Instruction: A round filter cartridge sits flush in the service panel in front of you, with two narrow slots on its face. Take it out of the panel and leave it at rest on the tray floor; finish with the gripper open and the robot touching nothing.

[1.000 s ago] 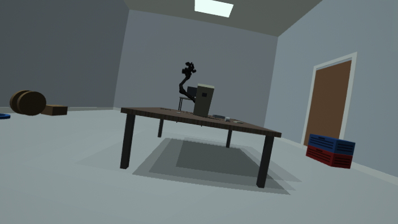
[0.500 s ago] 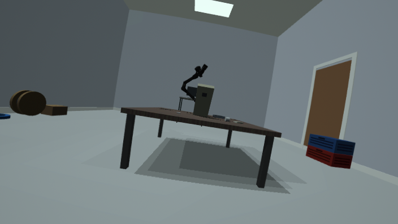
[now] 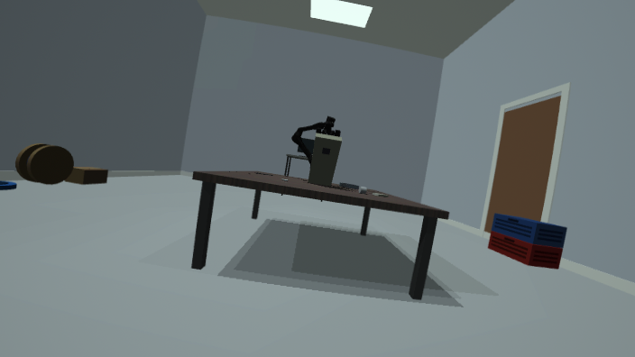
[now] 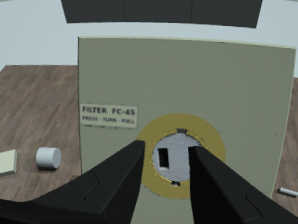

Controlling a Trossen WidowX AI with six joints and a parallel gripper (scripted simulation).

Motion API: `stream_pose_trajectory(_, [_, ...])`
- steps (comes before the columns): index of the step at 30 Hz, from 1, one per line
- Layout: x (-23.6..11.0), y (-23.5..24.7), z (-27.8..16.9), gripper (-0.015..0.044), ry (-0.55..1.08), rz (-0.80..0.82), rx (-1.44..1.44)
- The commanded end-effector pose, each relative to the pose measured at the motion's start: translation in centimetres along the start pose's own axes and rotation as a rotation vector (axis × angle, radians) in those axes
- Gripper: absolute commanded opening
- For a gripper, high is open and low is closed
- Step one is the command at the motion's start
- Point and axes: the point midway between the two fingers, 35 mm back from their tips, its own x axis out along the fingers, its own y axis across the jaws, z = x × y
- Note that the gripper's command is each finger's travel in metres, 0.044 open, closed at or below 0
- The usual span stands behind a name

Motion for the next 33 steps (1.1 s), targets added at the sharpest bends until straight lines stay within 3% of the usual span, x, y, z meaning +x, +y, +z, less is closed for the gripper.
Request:
stream_pose_trajectory(1, [2.7, -0.9, -4.0, 0.0097, 0.144, -0.043, -0.177])
stream_pose_trajectory(33, [6.4, -1.0, -4.7, 0.0097, 0.155, -0.043, -0.184])
